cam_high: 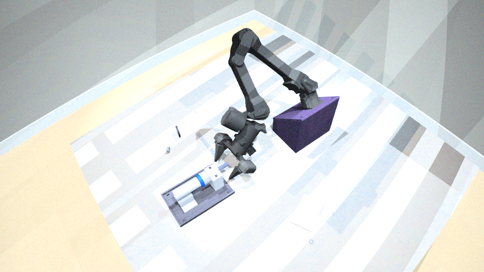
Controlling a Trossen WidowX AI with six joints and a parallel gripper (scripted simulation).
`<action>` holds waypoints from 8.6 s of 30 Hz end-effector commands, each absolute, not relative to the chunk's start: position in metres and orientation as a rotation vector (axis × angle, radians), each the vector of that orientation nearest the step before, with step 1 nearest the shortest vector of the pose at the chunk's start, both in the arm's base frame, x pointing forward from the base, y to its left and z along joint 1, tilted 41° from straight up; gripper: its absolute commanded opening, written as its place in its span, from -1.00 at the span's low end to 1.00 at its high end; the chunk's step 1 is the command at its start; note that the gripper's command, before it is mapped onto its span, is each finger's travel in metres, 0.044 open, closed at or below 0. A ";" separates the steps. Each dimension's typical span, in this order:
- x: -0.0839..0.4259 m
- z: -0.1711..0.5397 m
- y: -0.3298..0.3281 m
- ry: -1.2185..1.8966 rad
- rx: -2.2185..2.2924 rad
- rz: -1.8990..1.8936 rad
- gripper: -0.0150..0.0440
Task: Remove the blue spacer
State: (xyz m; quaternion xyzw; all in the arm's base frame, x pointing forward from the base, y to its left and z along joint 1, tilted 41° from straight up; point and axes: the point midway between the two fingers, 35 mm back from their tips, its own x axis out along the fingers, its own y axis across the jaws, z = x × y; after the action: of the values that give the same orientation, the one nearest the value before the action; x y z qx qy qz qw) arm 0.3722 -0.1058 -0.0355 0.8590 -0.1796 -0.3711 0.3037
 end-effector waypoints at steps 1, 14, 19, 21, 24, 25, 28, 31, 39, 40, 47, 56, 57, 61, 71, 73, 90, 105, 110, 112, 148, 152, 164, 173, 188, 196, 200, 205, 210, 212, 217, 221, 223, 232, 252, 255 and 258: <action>0.379 -0.037 -0.109 -0.475 2.279 -0.974 1.00; 0.380 -0.039 -0.110 -0.475 2.278 -0.974 1.00; 0.380 -0.039 -0.110 -0.475 2.278 -0.974 1.00; 0.380 -0.039 -0.110 -0.475 2.278 -0.974 1.00; 0.380 -0.039 -0.110 -0.475 2.278 -0.974 1.00; 0.380 -0.039 -0.110 -0.475 2.278 -0.974 1.00; 0.380 -0.039 -0.110 -0.475 2.278 -0.974 1.00; 0.380 -0.039 -0.110 -0.475 2.278 -0.974 1.00; 0.379 -0.039 -0.110 -0.478 2.278 -0.978 0.64; 0.379 -0.039 -0.110 -0.478 2.278 -0.978 0.56; 0.379 -0.039 -0.110 -0.478 2.278 -0.978 -0.07; 0.379 -0.039 -0.110 -0.478 2.278 -0.978 -0.47; 0.379 -0.039 -0.110 -0.478 2.278 -0.977 -0.49; 0.376 -0.039 -0.110 -0.475 2.278 -0.975 -0.49; 0.369 -0.039 -0.109 -0.474 2.278 -0.975 -0.49; 0.367 -0.039 -0.109 -0.474 2.278 -0.975 -0.49; 0.361 -0.040 -0.108 -0.474 2.278 -0.976 -0.49; 0.360 -0.040 -0.108 -0.474 2.278 -0.976 -0.49; 0.359 -0.040 -0.108 -0.474 2.278 -0.976 -0.49; 0.359 -0.040 -0.108 -0.474 2.278 -0.976 -0.49; 0.356 -0.040 -0.108 -0.474 2.278 -0.976 -0.49; 0.356 -0.040 -0.108 -0.474 2.278 -0.976 -0.49; 0.355 -0.040 -0.108 -0.474 2.277 -0.977 -0.49; 0.354 -0.040 -0.108 -0.474 2.277 -0.977 -0.49; 0.353 -0.040 -0.108 -0.474 2.277 -0.977 -0.49; 0.352 -0.040 -0.107 -0.474 2.277 -0.977 -0.49; 0.352 -0.040 -0.107 -0.474 2.277 -0.977 -0.49; 0.351 -0.040 -0.107 -0.474 2.277 -0.977 -0.49; 0.351 -0.040 -0.107 -0.474 2.277 -0.977 -0.49; 0.351 -0.040 -0.107 -0.474 2.277 -0.977 -0.49; 0.350 -0.040 -0.107 -0.474 2.277 -0.977 -0.49; 0.350 -0.040 -0.107 -0.474 2.277 -0.977 -0.49; 0.350 -0.040 -0.107 -0.474 2.277 -0.977 -0.49; 0.349 -0.040 -0.107 -0.474 2.277 -0.977 -0.49; 0.347 -0.040 -0.107 -0.473 2.277 -0.977 -0.49; 0.347 -0.040 -0.107 -0.473 2.277 -0.977 -0.49; 0.347 -0.040 -0.107 -0.473 2.277 -0.977 -0.49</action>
State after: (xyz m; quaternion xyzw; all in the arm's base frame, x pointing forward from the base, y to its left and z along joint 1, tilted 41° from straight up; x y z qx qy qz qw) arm 0.3485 -0.1070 -0.0398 0.8606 -0.1791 -0.3678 0.3033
